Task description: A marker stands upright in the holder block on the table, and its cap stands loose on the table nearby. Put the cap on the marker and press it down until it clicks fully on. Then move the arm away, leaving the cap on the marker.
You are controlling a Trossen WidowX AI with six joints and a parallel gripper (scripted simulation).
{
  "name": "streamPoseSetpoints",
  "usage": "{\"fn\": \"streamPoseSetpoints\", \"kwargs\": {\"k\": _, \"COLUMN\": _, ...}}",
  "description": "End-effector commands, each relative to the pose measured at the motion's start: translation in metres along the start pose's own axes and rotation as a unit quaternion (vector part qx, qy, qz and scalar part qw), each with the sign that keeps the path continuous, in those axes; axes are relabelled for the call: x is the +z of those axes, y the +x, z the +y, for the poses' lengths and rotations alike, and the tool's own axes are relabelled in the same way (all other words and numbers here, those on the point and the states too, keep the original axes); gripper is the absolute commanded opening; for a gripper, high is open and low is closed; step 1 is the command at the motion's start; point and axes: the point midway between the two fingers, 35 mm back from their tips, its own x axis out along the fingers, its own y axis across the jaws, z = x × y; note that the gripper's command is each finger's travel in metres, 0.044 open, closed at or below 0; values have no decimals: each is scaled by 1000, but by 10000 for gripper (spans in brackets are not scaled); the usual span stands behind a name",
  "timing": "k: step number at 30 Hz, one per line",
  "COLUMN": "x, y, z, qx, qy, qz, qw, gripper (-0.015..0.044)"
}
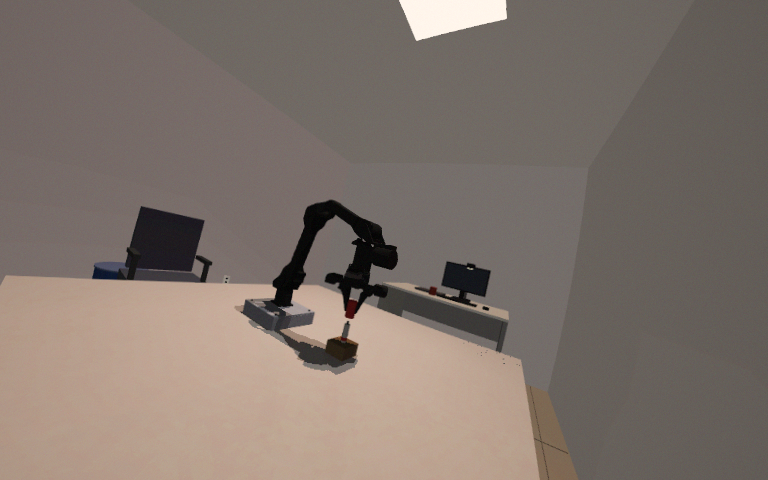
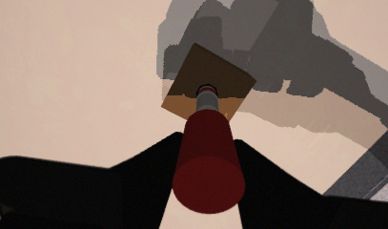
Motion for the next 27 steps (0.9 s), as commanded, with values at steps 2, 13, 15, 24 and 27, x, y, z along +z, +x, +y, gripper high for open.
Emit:
{"fn": "streamPoseSetpoints", "kwargs": {"k": 2, "x": 1, "y": 7, "z": 0, "qx": -1, "qy": -3, "qz": -1, "qw": 1000, "gripper": 0}}
{"fn": "streamPoseSetpoints", "kwargs": {"k": 13, "x": 1, "y": 25, "z": 1, "qx": -1, "qy": -3, "qz": -1, "qw": 1000, "gripper": 0}}
{"fn": "streamPoseSetpoints", "kwargs": {"k": 15, "x": 1, "y": 28, "z": 1, "qx": -1, "qy": -3, "qz": -1, "qw": 1000, "gripper": 0}}
{"fn": "streamPoseSetpoints", "kwargs": {"k": 24, "x": 1, "y": 42, "z": 1, "qx": -1, "qy": -3, "qz": -1, "qw": 1000, "gripper": 0}}
{"fn": "streamPoseSetpoints", "kwargs": {"k": 27, "x": 1, "y": 47, "z": 0, "qx": -1, "qy": -3, "qz": -1, "qw": 1000, "gripper": 0}}
